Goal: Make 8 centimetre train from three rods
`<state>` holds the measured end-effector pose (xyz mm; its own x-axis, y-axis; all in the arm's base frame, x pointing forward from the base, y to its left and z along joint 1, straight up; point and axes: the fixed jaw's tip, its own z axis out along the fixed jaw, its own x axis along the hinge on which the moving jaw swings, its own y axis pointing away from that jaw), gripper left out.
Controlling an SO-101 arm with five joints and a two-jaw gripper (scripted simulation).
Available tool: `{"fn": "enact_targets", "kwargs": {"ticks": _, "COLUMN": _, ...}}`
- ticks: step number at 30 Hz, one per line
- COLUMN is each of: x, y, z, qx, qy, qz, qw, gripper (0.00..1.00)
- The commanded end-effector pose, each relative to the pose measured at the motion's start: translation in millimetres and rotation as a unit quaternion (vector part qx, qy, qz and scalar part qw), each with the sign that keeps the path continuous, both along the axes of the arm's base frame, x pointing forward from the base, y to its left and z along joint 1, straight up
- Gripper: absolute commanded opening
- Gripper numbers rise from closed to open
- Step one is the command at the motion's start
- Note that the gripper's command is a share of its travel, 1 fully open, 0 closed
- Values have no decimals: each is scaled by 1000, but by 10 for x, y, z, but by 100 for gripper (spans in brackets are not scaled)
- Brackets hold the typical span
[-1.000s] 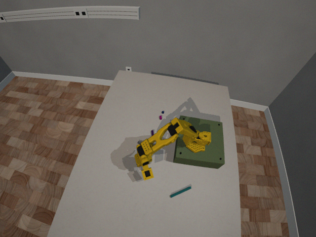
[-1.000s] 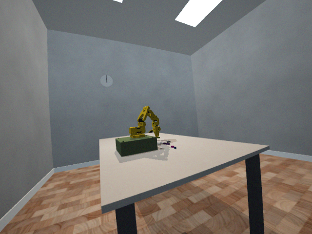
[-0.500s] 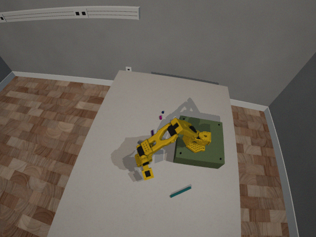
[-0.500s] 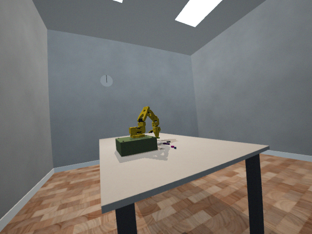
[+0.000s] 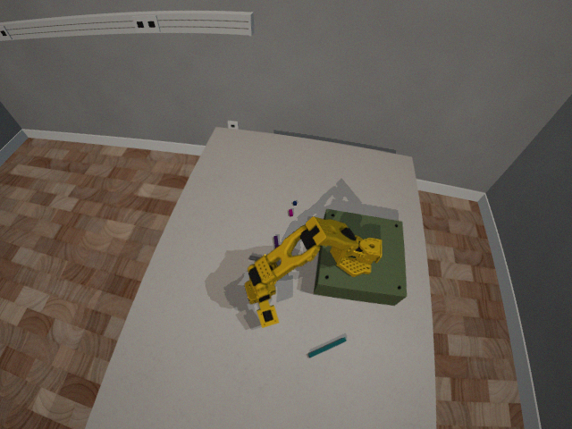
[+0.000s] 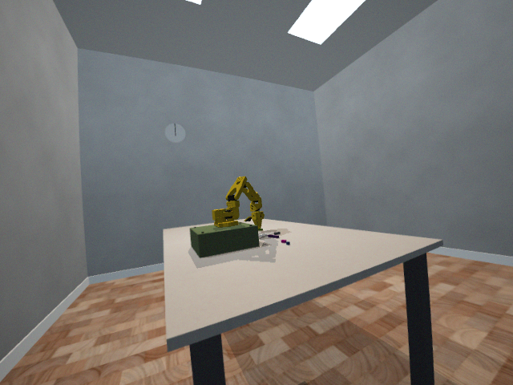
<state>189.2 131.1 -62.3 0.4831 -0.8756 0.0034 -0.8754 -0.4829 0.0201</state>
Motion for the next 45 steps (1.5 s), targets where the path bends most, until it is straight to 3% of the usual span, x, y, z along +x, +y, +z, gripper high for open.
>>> {"fn": "enact_targets", "kwargs": {"ticks": 1, "x": 27, "y": 1, "z": -31, "qx": 3, "qy": -3, "qz": -8, "qw": 1000, "gripper": 0}}
{"fn": "enact_targets", "kwargs": {"ticks": 45, "x": 46, "y": 17, "z": -46, "qx": 7, "qy": -9, "qz": -9, "qw": 1000, "gripper": 0}}
